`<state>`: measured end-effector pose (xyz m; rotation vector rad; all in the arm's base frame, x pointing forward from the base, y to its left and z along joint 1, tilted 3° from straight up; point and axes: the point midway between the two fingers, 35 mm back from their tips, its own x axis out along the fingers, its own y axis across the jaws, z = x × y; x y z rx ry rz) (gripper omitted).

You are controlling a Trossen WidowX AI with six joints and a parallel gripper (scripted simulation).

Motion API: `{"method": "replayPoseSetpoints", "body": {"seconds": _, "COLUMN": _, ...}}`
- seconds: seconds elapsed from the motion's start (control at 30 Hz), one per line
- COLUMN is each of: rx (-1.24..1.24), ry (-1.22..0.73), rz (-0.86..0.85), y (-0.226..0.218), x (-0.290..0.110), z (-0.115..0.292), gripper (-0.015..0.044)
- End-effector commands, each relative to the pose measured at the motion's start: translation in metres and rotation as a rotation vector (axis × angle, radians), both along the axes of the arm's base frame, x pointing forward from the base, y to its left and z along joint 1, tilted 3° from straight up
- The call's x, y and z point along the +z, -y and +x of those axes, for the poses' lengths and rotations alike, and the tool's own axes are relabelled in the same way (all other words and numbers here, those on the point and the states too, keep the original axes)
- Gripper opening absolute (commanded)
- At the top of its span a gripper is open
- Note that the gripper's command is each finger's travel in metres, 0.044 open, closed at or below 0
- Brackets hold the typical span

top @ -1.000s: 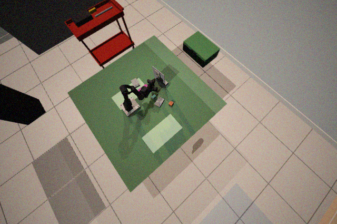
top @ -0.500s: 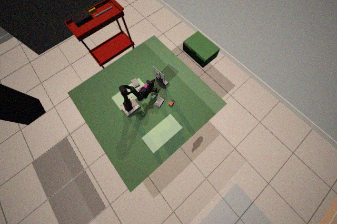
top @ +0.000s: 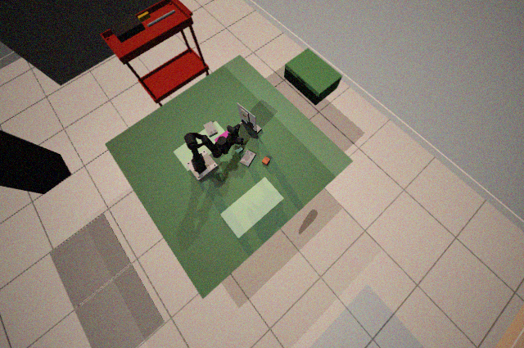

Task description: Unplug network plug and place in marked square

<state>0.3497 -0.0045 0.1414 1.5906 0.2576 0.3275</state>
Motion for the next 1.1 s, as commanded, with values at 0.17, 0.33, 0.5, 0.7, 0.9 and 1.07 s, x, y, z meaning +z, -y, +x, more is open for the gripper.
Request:
{"method": "replayPoseSetpoints", "body": {"seconds": 0.17, "rx": 0.0, "ry": 0.0, "rz": 0.0, "y": 0.0, "x": 0.006, "z": -0.002, "gripper": 0.0}}
{"method": "replayPoseSetpoints", "body": {"seconds": 0.33, "rx": 0.001, "ry": -0.001, "rz": 0.001, "y": 0.0, "x": 0.014, "z": -0.004, "gripper": 0.0}}
{"method": "replayPoseSetpoints", "body": {"seconds": 0.5, "rx": 0.001, "ry": -0.002, "rz": 0.002, "y": 0.0, "x": 0.022, "z": -0.006, "gripper": 0.0}}
{"method": "replayPoseSetpoints", "body": {"seconds": 0.7, "rx": 0.002, "ry": -0.002, "rz": 0.002, "y": 0.0, "x": 0.031, "z": -0.009, "gripper": 0.0}}
{"method": "replayPoseSetpoints", "body": {"seconds": 0.9, "rx": 0.002, "ry": -0.003, "rz": 0.003, "y": -0.001, "x": 0.04, "z": -0.014, "gripper": 0.0}}
{"method": "replayPoseSetpoints", "body": {"seconds": 1.07, "rx": 0.003, "ry": -0.004, "rz": 0.004, "y": -0.001, "x": 0.047, "z": -0.018, "gripper": 0.0}}
